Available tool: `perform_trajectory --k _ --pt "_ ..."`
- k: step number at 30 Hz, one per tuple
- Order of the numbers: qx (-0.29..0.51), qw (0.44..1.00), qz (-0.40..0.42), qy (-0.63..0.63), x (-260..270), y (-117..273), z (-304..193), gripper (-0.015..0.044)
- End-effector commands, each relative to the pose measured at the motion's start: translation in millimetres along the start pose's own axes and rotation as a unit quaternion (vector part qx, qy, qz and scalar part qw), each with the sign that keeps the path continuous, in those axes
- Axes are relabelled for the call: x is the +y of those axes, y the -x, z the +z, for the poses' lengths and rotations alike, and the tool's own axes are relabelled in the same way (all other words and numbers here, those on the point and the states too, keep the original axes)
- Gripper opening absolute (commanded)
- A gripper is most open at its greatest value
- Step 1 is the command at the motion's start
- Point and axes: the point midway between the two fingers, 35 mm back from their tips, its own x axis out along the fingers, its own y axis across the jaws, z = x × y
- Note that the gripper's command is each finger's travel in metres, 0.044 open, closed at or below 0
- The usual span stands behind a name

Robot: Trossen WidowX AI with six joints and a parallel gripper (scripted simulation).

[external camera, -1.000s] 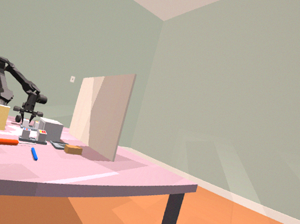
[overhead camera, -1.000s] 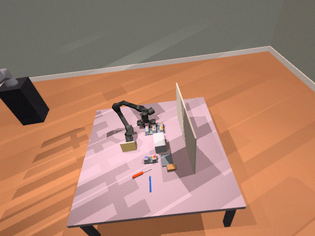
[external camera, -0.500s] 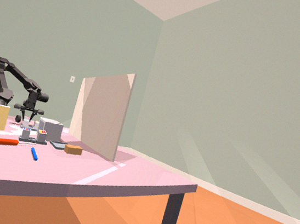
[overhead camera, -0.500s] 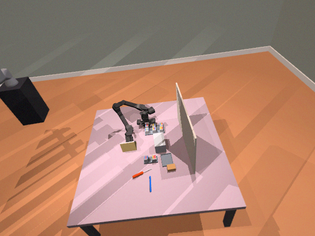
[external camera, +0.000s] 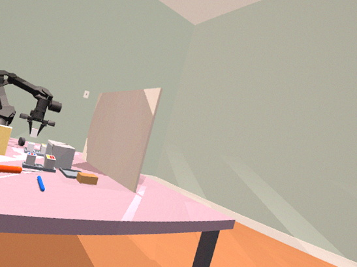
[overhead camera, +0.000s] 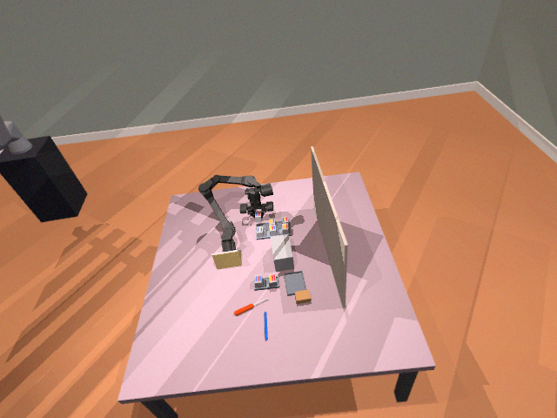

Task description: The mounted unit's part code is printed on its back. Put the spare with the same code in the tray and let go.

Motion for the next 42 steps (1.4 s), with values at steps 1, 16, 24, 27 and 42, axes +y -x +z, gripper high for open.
perform_trajectory --k 1,16,24,27,42 --pt "-0.004 1.0 -0.001 0.003 0.3 5.2 2.5 0.0" --pt "-0.003 1.0 0.0 0.002 -1.4 37.9 6.1 0.0" --pt "0.005 1.0 -0.005 -0.006 -27.0 43.6 -5.4 0.0" --pt "0.008 1.0 -0.007 -0.007 -39.7 46.4 -11.9 0.0" --pt "0.02 1.0 -0.012 -0.009 -99.4 59.1 -55.3 0.0"
